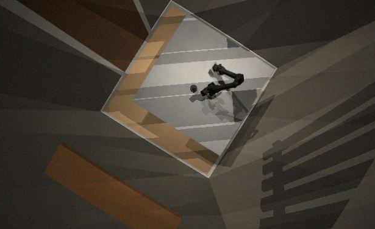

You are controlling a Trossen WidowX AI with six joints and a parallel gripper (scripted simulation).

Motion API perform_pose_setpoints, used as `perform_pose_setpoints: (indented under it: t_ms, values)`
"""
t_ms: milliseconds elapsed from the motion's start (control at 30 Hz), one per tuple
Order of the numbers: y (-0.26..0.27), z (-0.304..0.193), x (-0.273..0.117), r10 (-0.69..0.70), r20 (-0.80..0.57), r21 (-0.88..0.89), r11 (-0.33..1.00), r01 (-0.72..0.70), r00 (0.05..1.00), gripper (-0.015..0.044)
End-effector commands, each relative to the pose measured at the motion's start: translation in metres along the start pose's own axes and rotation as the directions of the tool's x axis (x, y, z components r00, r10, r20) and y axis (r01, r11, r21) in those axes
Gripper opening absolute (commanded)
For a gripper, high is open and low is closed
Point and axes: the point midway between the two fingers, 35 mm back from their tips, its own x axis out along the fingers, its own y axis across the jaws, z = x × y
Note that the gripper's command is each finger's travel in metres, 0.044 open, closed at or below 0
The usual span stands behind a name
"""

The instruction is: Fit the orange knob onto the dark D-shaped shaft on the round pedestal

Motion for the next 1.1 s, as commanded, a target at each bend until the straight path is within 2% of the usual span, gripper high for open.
perform_pose_setpoints:
  t_ms: [0, 733, 967, 1067]
  values:
    - [0.0, -0.001, 0.007, 0.001, 0.005, 0.004, 1.0, -0.001, 1.0, 0.044]
    - [0.003, -0.005, 0.039, 0.003, 0.009, 0.003, 1.0, -0.003, 1.0, 0.044]
    - [0.003, -0.005, 0.039, 0.003, 0.009, 0.003, 1.0, -0.003, 1.0, 0.0256]
    - [0.003, -0.005, 0.039, 0.003, 0.009, 0.003, 1.0, -0.003, 1.0, 0.024]
